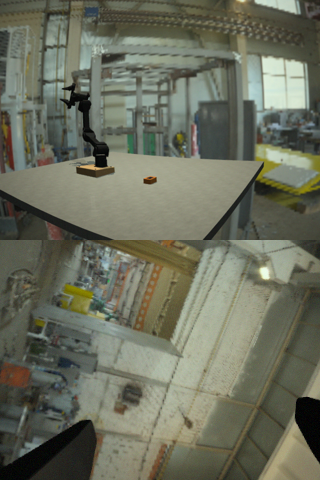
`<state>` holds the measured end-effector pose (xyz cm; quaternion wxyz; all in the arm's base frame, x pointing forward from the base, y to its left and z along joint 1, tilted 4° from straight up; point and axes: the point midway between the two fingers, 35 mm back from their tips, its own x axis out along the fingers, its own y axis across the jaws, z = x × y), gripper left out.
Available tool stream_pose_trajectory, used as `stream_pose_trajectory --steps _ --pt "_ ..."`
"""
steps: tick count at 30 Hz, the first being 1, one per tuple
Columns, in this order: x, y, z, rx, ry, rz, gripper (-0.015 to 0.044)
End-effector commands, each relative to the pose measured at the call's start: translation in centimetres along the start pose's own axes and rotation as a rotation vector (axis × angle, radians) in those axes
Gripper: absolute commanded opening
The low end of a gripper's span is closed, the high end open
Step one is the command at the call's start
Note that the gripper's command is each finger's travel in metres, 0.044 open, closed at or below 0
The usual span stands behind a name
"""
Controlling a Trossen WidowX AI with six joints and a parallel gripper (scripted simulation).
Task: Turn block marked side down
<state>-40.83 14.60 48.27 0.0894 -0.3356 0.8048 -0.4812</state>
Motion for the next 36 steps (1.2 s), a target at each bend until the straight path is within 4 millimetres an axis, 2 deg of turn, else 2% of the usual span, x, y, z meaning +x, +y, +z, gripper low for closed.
stream_pose_trajectory --steps 1,4,7,10,13,16,21,26,30,33,36 --pt "0.0 -0.1 0.0 -0.005 0.0 -0.001 0.0426" --pt "0.3 -1.9 0.4 -0.085 0.008 -0.024 0.044" --pt "0.6 -5.7 1.3 -0.247 0.026 -0.073 0.044" --pt "0.7 -8.7 2.1 -0.37 0.045 -0.113 0.044" --pt "1.2 -9.3 2.1 -0.447 0.084 -0.137 0.044" --pt "0.9 -14.0 3.5 -0.629 0.128 -0.2 0.044" --pt "-0.2 -21.8 6.9 -0.918 0.209 -0.32 0.044" --pt "-2.1 -28.4 11.4 -1.125 0.277 -0.447 0.044" --pt "-3.6 -32.7 14.8 -1.304 0.345 -0.541 0.044" --pt "-4.6 -34.6 15.9 -1.275 0.401 -0.61 0.044" --pt "-6.6 -38.1 19.5 -1.42 0.477 -0.713 0.044"
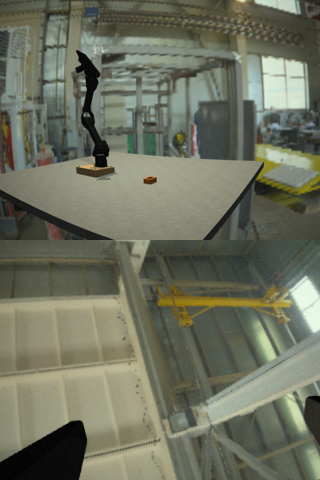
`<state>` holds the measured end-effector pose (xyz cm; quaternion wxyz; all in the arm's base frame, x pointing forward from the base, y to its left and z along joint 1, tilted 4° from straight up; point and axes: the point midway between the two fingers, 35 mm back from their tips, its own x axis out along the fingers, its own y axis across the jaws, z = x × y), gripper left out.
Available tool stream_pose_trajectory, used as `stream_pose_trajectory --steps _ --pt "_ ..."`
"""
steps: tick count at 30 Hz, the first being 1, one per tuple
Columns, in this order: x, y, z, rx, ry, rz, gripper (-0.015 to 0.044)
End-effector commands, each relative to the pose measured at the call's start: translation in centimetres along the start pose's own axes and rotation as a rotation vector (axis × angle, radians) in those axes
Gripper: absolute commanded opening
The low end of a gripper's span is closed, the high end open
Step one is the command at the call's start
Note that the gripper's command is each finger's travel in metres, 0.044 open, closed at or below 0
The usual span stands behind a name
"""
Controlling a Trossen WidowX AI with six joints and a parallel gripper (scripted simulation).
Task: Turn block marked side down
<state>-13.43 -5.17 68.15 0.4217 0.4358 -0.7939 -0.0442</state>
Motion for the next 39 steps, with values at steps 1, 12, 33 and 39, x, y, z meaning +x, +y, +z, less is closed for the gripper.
stream_pose_trajectory --steps 1,12,33,39 --pt "0.9 -5.0 -3.6 -0.167 0.105 -0.086 0.044" --pt "-0.3 -21.5 -11.2 -0.696 0.438 -0.353 0.044" --pt "-15.7 -50.1 -13.8 -1.351 1.204 -0.801 0.044" --pt "-22.8 -56.5 -11.2 -1.535 1.575 -0.921 0.044"
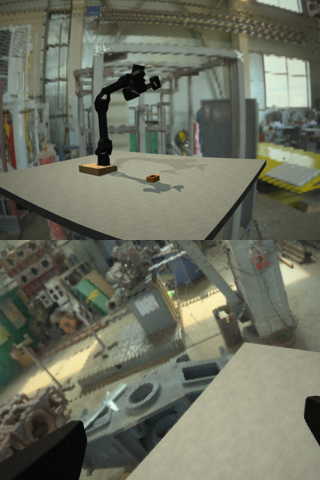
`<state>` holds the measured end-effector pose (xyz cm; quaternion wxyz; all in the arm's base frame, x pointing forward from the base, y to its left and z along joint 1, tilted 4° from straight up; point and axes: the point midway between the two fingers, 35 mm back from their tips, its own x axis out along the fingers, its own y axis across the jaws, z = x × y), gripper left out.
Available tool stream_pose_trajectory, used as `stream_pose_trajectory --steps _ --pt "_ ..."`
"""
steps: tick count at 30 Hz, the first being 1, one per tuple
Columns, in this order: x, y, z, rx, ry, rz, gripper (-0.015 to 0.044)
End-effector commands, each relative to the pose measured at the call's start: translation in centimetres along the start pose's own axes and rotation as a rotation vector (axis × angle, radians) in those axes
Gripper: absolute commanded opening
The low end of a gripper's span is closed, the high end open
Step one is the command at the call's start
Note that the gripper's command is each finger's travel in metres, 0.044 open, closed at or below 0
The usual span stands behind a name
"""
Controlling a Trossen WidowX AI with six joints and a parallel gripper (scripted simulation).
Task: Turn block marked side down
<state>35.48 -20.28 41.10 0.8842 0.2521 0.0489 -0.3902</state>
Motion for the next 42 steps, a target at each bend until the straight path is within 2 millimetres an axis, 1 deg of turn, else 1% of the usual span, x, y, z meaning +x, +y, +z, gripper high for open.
stream_pose_trajectory --steps 1,5,9,11,14,17,18,20,25,26,29,30,34,35,37,42 --pt "3.3 -0.6 -6.2 -0.185 0.216 -0.027 0.044" --pt "5.2 -1.7 -12.4 -0.371 0.449 -0.028 0.044" --pt "6.0 -3.3 -18.9 -0.547 0.707 -0.003 0.044" --pt "6.0 -4.2 -22.0 -0.624 0.839 0.02 0.044" --pt "5.3 -5.6 -26.2 -0.723 1.038 0.066 0.044" --pt "4.1 -7.1 -30.1 -0.801 1.242 0.127 0.044" --pt "3.7 -7.5 -31.0 -0.817 1.294 0.144 0.044" --pt "3.4 -7.8 -31.6 -0.829 1.336 0.159 0.044" --pt "3.4 -7.8 -31.6 -0.829 1.336 0.159 0.044" --pt "3.5 -7.9 -31.9 -0.829 1.336 0.159 0.044" --pt "4.3 -8.8 -34.5 -0.829 1.336 0.159 0.044" --pt "4.4 -8.9 -34.8 -0.829 1.336 0.159 0.044" --pt "4.4 -8.9 -34.8 -0.829 1.336 0.159 0.044" --pt "4.5 -9.0 -35.0 -0.829 1.336 0.159 0.044" --pt "4.9 -9.3 -36.0 -0.829 1.336 0.159 0.044" --pt "4.9 -9.4 -36.2 -0.829 1.336 0.159 0.044"
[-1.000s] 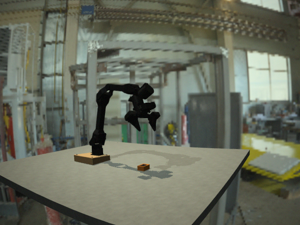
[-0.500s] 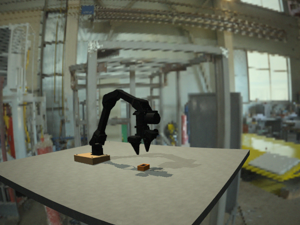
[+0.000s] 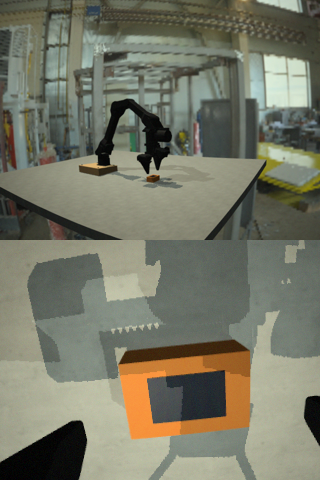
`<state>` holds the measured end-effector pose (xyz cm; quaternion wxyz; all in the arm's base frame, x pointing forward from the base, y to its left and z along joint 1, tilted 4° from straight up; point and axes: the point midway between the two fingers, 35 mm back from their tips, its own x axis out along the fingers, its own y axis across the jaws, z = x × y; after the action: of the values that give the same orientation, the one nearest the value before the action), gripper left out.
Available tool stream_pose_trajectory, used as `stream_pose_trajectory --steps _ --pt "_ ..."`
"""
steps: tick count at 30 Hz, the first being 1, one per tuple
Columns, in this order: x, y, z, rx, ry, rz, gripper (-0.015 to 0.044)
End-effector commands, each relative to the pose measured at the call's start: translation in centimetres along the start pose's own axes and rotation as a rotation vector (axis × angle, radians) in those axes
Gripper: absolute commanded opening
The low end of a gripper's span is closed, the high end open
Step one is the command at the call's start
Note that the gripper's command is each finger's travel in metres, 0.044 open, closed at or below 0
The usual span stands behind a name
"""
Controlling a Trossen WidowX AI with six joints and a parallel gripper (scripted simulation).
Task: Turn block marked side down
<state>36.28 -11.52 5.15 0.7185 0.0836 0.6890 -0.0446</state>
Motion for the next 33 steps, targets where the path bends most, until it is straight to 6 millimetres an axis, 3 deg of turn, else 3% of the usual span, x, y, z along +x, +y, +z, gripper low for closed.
stream_pose_trajectory --steps 1,22,28,33 --pt "0.7 0.1 -0.1 0.0 0.011 0.006 0.044" --pt "3.8 0.1 -0.2 0.0 0.011 0.007 0.044" --pt "3.8 0.1 -0.2 0.0 0.011 0.007 0.0282" --pt "3.8 0.1 -0.2 0.0 0.011 0.007 0.0249"
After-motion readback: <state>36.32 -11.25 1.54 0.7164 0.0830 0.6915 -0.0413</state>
